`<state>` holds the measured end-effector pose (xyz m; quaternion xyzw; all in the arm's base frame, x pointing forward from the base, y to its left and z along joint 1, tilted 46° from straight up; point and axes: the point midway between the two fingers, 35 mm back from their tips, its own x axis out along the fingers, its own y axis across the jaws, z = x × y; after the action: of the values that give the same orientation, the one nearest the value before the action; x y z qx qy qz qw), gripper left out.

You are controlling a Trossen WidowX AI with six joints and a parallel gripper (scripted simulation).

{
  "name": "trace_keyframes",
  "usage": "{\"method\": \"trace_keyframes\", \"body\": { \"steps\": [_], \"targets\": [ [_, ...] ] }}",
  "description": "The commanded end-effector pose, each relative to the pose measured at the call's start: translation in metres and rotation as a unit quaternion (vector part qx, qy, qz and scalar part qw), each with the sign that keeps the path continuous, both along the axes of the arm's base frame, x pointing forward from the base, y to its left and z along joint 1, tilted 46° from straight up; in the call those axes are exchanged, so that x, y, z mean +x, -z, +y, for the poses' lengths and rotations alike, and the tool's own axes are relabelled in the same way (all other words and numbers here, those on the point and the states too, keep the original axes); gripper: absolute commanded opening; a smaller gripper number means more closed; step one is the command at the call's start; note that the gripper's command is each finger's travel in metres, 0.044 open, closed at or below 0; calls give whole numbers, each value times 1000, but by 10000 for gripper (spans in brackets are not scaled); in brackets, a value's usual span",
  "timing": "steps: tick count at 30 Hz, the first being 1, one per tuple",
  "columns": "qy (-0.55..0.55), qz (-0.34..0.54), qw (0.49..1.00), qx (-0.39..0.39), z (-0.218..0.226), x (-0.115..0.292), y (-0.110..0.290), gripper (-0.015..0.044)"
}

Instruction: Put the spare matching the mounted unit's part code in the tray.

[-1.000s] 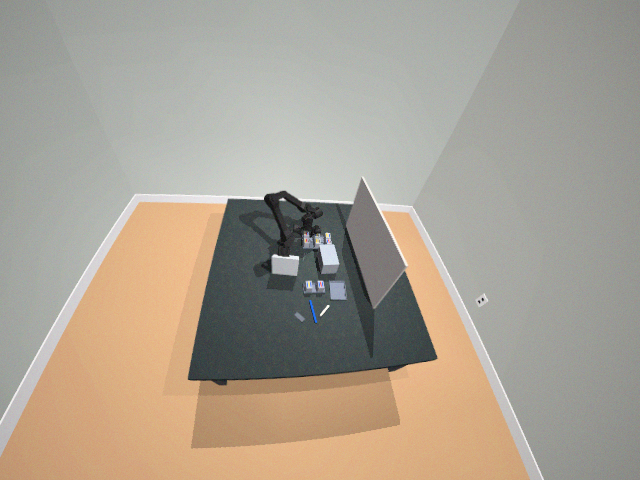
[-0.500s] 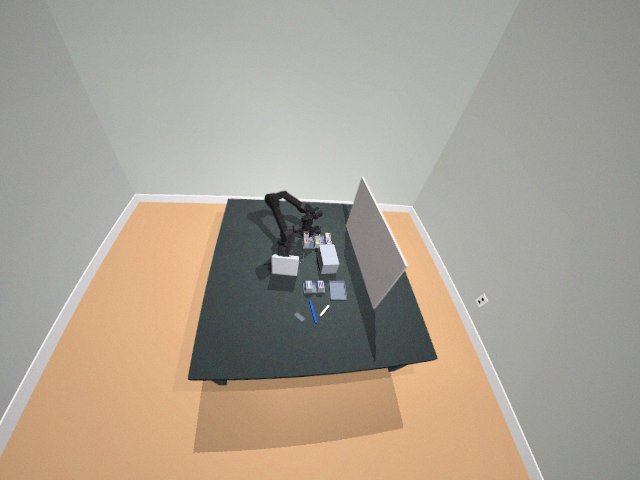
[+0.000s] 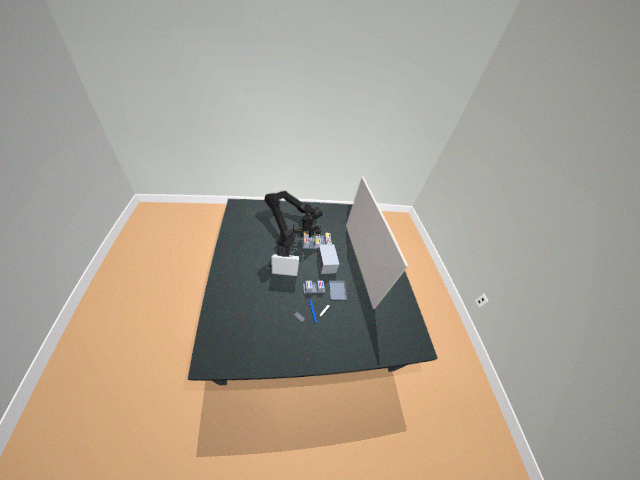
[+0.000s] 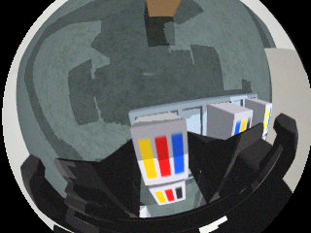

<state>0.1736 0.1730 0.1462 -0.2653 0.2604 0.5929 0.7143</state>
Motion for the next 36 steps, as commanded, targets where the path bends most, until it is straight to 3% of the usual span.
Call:
{"method": "trace_keyframes", "body": {
  "steps": [1,22,36],
  "targets": [
    [0,0,1000,0,0,0,0,0],
    [1,1,1000,-4,-54,-11,-51,0],
    [2,1,1000,-9,-69,-11,-63,0]
  ]
}}
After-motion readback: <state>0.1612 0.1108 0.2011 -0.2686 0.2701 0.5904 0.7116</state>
